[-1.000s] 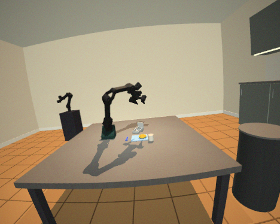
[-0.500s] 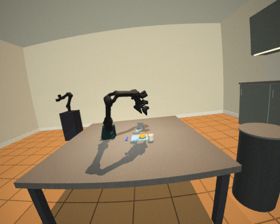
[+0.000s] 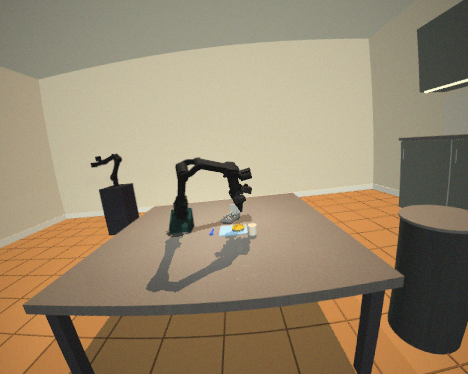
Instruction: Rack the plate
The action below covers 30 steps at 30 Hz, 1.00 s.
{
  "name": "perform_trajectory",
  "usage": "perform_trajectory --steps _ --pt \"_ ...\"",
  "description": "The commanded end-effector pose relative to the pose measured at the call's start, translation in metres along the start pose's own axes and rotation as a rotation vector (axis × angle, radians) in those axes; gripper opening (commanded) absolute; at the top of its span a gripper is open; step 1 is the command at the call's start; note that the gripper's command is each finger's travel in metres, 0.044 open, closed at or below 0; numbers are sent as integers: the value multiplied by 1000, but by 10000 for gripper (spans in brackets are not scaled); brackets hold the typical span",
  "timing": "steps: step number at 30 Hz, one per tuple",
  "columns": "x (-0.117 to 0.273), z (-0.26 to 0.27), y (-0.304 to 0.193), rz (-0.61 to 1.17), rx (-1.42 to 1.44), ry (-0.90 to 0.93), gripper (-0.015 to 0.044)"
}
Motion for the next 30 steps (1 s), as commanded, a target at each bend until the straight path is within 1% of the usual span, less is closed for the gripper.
perform_trajectory --steps 1,4,7,12,30 --pt "-20 -24 -10 64 -118 -70 400" --pt "-31 -38 -16 100 -187 -111 400" --pt "-33 -45 -15 107 -202 -120 400" --pt "-34 -45 -15 107 -202 -120 400" --pt "-63 -47 -17 107 -202 -120 400"
Point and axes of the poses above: the point midway between the two fingers, 35 mm back from their tips, its own x axis back along the fingers, its own z axis across the jaws, y = z × x, the point moved 4 cm from there along x, back along the fingers, and after that the axes turned 11 degrees about -x, right-handed, at the moved point
